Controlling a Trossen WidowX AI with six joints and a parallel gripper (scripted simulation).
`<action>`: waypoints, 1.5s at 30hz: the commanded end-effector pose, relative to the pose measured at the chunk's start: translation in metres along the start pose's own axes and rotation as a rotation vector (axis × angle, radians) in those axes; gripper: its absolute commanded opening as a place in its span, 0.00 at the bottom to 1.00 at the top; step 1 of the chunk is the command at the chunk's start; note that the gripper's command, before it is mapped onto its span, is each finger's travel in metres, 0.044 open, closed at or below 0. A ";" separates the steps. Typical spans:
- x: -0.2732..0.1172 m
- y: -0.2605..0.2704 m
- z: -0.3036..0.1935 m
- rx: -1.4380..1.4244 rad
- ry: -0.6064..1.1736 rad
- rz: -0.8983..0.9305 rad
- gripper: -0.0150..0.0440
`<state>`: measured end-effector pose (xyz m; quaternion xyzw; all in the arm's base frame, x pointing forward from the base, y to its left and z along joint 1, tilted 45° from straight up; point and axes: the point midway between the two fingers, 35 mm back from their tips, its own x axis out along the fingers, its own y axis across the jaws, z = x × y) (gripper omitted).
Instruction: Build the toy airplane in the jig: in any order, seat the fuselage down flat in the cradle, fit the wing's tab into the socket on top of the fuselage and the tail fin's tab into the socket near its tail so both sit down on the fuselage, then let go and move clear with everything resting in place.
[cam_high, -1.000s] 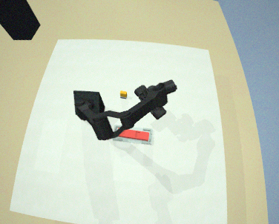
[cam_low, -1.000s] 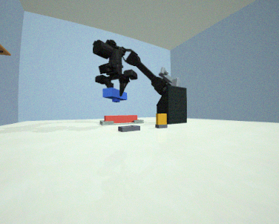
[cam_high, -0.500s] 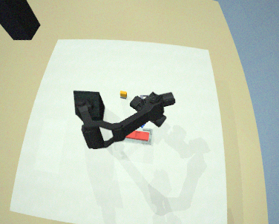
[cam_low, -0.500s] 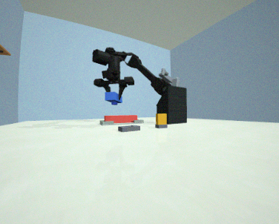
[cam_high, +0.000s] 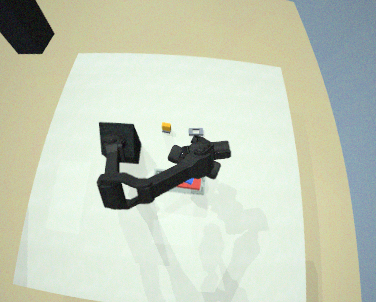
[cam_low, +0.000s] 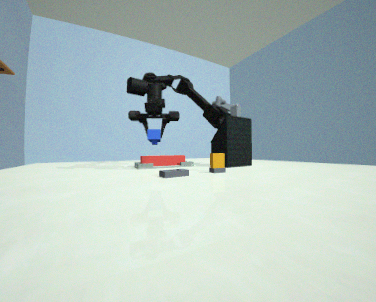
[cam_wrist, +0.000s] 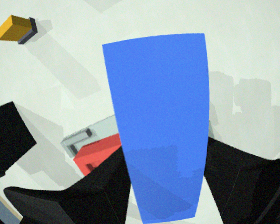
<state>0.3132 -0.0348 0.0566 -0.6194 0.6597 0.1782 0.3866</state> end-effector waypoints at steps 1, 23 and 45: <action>0.002 0.002 -0.016 -0.080 0.009 -0.007 0.25; 0.008 0.008 -0.047 -0.259 0.029 -0.005 0.59; 0.009 0.008 -0.047 -0.259 0.029 -0.005 0.59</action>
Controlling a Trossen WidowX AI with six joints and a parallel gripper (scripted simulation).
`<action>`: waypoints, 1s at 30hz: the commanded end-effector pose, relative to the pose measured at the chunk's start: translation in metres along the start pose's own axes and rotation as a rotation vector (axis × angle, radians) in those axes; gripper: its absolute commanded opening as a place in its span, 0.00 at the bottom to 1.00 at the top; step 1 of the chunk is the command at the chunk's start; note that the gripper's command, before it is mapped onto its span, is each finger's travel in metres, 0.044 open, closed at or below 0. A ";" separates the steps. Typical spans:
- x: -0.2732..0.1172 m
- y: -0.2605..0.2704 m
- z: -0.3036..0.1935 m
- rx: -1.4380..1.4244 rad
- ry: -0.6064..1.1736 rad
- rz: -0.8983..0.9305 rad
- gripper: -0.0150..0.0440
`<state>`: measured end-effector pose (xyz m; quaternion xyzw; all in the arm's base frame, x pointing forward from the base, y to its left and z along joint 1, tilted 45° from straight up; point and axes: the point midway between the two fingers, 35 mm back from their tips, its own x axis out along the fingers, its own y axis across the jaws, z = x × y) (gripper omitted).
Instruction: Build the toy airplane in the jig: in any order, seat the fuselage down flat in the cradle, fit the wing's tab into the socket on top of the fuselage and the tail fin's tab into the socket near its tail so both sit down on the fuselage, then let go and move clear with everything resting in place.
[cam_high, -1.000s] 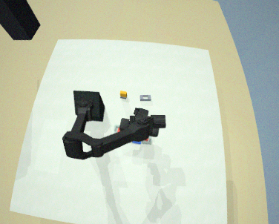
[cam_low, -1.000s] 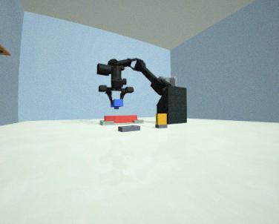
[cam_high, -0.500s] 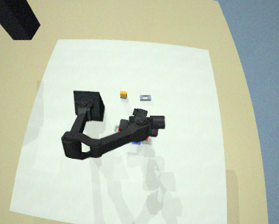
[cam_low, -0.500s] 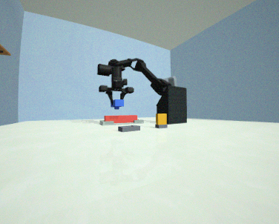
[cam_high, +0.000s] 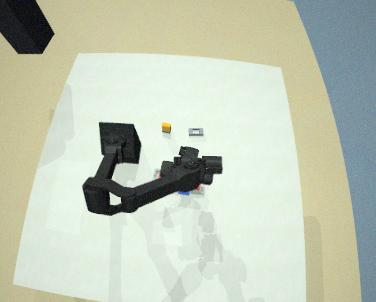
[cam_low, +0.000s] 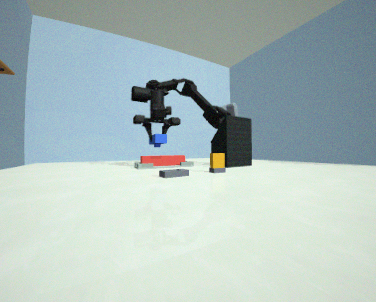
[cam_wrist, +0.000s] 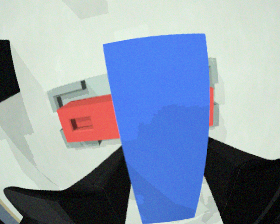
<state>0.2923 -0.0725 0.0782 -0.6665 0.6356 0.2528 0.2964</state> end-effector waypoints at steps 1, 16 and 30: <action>0.001 0.000 -0.001 -0.003 0.004 -0.002 0.59; 0.025 -0.001 -0.001 -0.003 0.004 -0.002 0.59; 0.040 0.000 -0.002 -0.003 0.006 -0.003 0.59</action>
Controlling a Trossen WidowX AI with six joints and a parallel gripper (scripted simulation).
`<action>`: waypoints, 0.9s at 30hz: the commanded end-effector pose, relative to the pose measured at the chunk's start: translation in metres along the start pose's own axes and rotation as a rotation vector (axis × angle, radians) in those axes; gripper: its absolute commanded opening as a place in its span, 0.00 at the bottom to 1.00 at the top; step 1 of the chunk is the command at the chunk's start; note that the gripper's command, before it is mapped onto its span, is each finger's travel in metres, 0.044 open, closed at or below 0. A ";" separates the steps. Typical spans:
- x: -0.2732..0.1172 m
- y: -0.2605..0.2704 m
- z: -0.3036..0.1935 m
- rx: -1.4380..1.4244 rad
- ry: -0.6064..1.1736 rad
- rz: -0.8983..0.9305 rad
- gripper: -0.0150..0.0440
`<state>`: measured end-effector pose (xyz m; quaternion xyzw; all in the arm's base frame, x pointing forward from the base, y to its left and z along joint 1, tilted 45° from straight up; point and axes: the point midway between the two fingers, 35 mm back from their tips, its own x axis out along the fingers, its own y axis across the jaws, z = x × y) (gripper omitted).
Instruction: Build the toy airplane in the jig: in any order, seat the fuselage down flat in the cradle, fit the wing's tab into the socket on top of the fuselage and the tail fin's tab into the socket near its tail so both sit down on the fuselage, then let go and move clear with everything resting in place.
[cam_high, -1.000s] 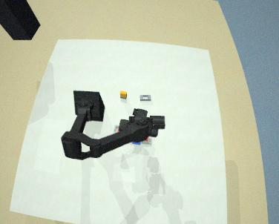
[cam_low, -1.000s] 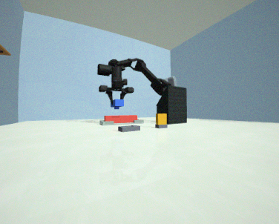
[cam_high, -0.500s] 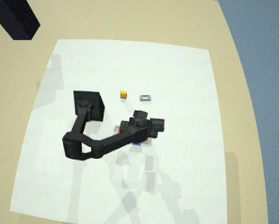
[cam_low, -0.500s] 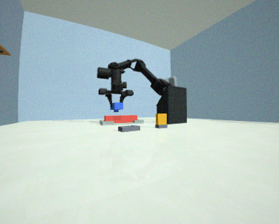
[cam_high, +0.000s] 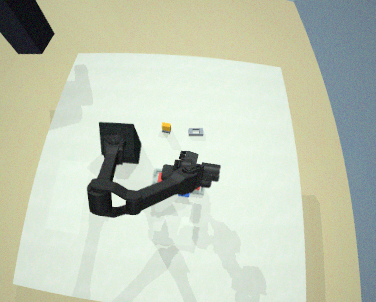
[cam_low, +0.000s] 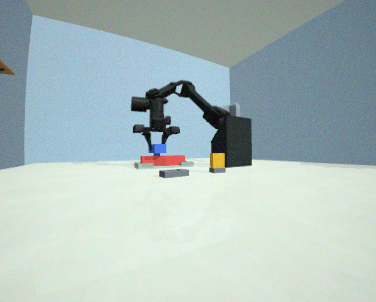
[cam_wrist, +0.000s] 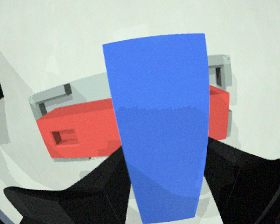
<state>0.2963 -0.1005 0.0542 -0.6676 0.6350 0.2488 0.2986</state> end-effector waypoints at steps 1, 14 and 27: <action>0.003 0.001 0.001 -0.010 0.003 0.003 0.59; 0.001 0.000 0.001 -0.003 0.000 0.001 0.31; 0.001 0.000 0.001 -0.003 0.000 0.001 0.89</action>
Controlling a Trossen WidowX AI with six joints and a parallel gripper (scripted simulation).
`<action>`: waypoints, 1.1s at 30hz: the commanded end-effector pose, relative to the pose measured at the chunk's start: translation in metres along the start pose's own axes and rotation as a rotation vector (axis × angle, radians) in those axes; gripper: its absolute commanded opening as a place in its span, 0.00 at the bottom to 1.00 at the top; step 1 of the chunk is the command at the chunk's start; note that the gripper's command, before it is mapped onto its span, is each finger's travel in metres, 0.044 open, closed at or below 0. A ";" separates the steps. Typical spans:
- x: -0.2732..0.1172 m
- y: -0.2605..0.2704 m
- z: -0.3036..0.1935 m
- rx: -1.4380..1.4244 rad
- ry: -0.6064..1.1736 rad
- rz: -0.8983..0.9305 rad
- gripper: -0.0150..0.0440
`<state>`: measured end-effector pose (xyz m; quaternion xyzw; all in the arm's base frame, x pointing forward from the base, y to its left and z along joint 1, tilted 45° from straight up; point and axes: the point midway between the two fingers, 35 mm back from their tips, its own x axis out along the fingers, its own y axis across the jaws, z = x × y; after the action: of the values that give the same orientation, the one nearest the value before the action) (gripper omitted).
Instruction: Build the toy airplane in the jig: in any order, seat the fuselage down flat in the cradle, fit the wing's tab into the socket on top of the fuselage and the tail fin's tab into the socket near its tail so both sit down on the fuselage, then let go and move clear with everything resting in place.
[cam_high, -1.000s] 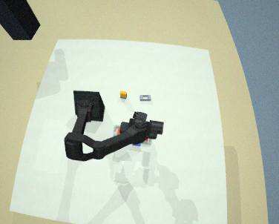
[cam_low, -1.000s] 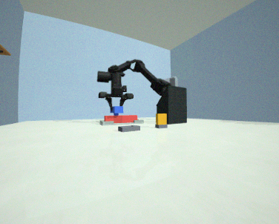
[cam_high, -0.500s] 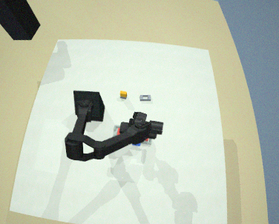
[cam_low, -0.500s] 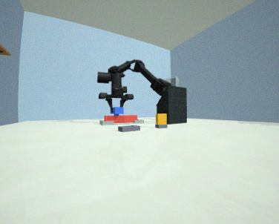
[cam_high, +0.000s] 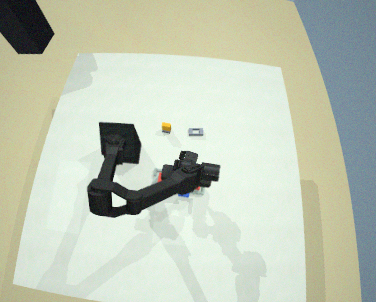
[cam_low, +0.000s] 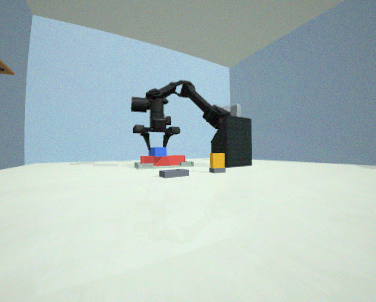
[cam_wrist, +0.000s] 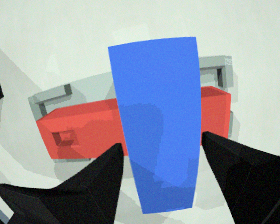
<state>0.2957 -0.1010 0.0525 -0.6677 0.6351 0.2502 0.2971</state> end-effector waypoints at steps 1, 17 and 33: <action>0.000 0.000 0.000 0.001 0.000 -0.001 0.93; -0.074 -0.002 0.002 -0.005 -0.003 0.002 1.00; -0.084 -0.001 0.005 0.449 0.000 0.002 1.00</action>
<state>0.2904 -0.0395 0.1081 -0.6409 0.6549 0.1969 0.3487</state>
